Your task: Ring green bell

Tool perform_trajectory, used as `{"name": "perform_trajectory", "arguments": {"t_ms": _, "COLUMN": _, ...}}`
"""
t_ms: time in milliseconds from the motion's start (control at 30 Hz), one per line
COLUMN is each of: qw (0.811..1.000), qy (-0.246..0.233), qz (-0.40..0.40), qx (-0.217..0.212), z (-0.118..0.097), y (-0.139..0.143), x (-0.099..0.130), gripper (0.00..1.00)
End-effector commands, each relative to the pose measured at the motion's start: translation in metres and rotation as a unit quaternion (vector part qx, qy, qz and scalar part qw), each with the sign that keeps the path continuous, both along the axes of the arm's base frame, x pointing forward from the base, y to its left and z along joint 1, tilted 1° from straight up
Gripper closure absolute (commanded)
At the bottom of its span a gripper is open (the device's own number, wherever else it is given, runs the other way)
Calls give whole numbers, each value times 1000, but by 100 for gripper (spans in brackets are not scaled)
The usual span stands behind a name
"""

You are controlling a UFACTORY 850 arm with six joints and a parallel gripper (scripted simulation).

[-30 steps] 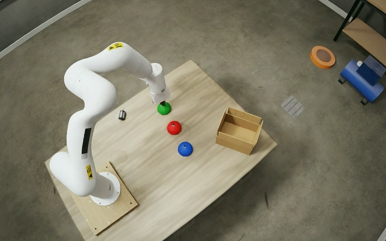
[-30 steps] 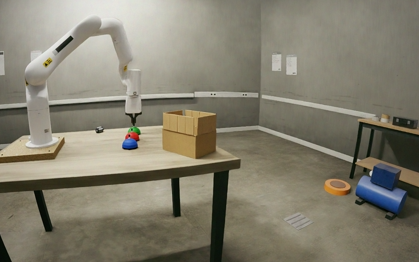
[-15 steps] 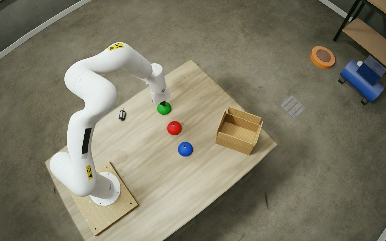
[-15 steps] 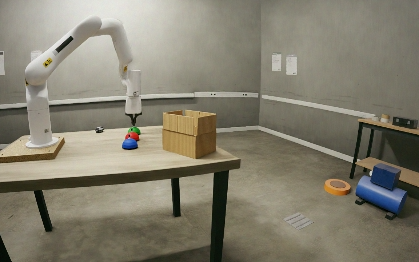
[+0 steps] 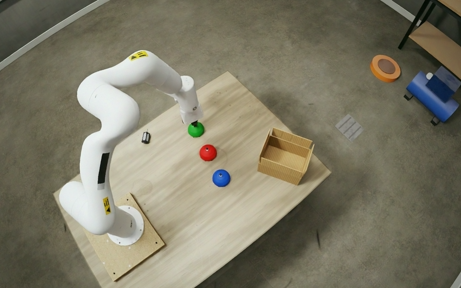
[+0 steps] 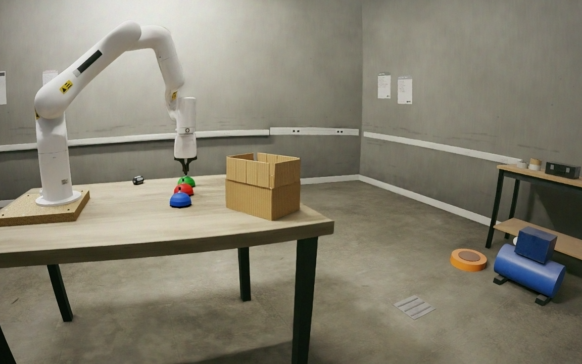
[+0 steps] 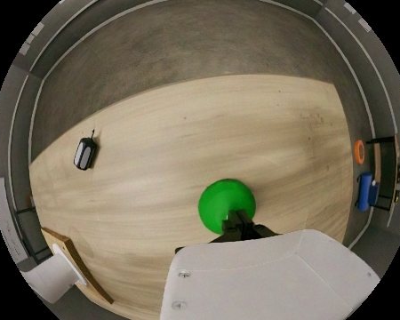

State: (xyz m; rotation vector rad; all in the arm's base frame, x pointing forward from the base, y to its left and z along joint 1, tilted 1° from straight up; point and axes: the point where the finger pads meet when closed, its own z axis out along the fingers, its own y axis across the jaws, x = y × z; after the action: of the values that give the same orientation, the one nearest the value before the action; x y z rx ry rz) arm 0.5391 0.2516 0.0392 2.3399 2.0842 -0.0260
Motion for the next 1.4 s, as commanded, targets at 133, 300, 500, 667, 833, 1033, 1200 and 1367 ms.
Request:
{"name": "perform_trajectory", "arguments": {"t_ms": 133, "qw": 1000, "qy": -1, "qz": 0, "qx": 0, "z": 0, "y": 0, "x": 0, "gripper": 100}}
{"name": "perform_trajectory", "arguments": {"t_ms": 300, "qw": 1000, "qy": -1, "qz": 0, "qx": 0, "z": 0, "y": 0, "x": 0, "gripper": 100}}
{"name": "perform_trajectory", "arguments": {"t_ms": 500, "qw": 1000, "qy": -1, "qz": 0, "qx": 0, "z": 1, "y": 0, "x": 0, "gripper": 100}}
{"name": "perform_trajectory", "arguments": {"t_ms": 667, "qw": 1000, "qy": -1, "qz": 0, "qx": 0, "z": 1, "y": 0, "x": 0, "gripper": 100}}
{"name": "perform_trajectory", "arguments": {"t_ms": 833, "qw": 1000, "qy": -1, "qz": 0, "qx": 0, "z": 2, "y": 0, "x": 0, "gripper": 100}}
{"name": "perform_trajectory", "arguments": {"t_ms": 1033, "qw": 1000, "qy": -1, "qz": 0, "qx": 0, "z": 3, "y": 0, "x": 0, "gripper": 100}}
{"name": "perform_trajectory", "arguments": {"t_ms": 1200, "qw": 1000, "qy": -1, "qz": 0, "qx": 0, "z": 4, "y": 0, "x": 0, "gripper": 100}}
{"name": "perform_trajectory", "arguments": {"t_ms": 1367, "qw": 1000, "qy": -1, "qz": 0, "qx": 0, "z": 5, "y": 0, "x": 0, "gripper": 100}}
